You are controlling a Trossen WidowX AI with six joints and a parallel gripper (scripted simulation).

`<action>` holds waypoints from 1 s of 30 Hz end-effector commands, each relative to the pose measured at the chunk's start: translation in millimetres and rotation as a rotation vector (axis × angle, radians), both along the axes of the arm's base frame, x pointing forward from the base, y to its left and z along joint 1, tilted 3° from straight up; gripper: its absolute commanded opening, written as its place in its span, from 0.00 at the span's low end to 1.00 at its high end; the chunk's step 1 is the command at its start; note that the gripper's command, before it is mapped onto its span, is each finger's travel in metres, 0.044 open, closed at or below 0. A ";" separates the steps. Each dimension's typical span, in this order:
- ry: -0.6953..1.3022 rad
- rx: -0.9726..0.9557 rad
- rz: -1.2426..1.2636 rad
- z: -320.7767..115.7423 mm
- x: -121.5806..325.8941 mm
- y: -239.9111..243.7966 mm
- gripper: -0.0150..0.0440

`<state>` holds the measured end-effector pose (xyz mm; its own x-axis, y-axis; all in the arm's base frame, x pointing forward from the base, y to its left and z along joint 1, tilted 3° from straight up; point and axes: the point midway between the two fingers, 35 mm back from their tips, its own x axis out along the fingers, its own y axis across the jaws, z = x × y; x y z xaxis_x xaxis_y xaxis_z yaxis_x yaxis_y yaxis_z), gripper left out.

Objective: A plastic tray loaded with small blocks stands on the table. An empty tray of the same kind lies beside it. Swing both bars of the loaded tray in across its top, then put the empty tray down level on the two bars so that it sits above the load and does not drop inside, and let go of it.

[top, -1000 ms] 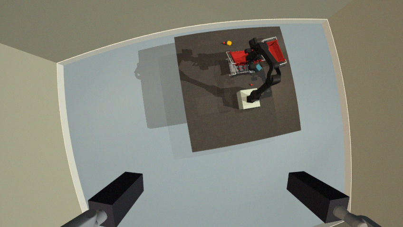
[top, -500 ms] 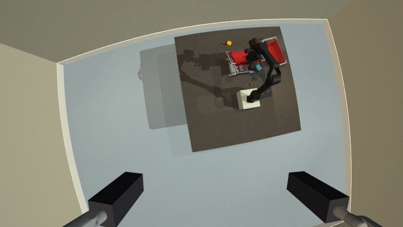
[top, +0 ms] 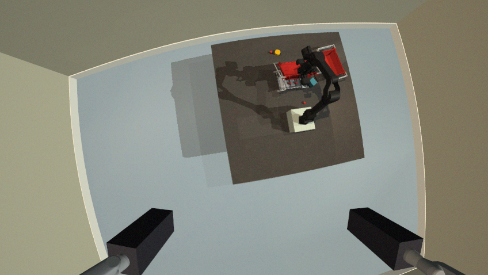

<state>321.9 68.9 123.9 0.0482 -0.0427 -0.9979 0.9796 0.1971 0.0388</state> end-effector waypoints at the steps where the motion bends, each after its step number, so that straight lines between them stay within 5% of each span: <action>1: -0.014 0.002 0.003 3.6 1.5 0.3 0.25; 30: -0.014 0.002 0.003 -40.9 2.7 -1.5 0.25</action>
